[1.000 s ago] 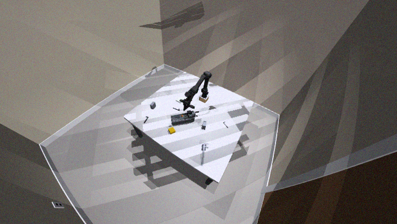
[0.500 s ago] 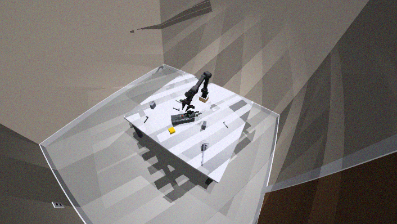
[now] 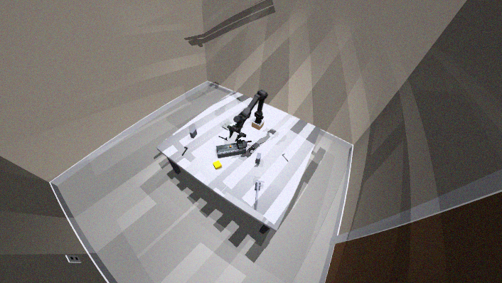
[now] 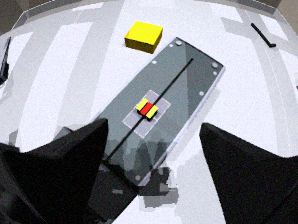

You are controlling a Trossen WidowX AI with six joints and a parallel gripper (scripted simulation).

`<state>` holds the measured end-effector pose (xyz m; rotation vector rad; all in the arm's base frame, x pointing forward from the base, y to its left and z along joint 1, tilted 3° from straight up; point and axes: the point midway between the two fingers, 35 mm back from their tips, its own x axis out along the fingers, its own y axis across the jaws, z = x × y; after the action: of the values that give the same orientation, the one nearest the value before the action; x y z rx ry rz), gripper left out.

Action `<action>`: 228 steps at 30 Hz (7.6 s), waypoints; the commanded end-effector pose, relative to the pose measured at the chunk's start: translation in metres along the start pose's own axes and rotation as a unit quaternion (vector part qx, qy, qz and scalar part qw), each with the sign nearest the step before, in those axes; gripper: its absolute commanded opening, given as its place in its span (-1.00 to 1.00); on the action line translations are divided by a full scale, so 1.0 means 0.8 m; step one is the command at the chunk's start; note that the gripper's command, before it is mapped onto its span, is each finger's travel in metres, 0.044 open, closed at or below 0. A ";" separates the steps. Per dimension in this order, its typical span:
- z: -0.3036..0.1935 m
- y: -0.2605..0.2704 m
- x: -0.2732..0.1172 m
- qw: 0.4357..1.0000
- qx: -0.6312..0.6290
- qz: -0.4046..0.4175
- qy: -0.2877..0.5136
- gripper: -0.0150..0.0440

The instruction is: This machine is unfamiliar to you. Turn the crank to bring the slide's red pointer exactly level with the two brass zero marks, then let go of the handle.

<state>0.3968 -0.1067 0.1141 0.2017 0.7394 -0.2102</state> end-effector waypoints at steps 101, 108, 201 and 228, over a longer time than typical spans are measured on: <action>0.000 0.000 0.000 1.000 0.000 0.001 0.000 0.84; 0.000 0.000 0.000 1.000 0.000 0.001 0.000 0.64; 0.000 0.001 0.000 1.000 0.000 0.002 0.000 -0.22; 0.000 0.001 0.000 1.000 0.000 0.002 0.000 -0.07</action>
<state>0.3969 -0.1062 0.1140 0.2037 0.7394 -0.2076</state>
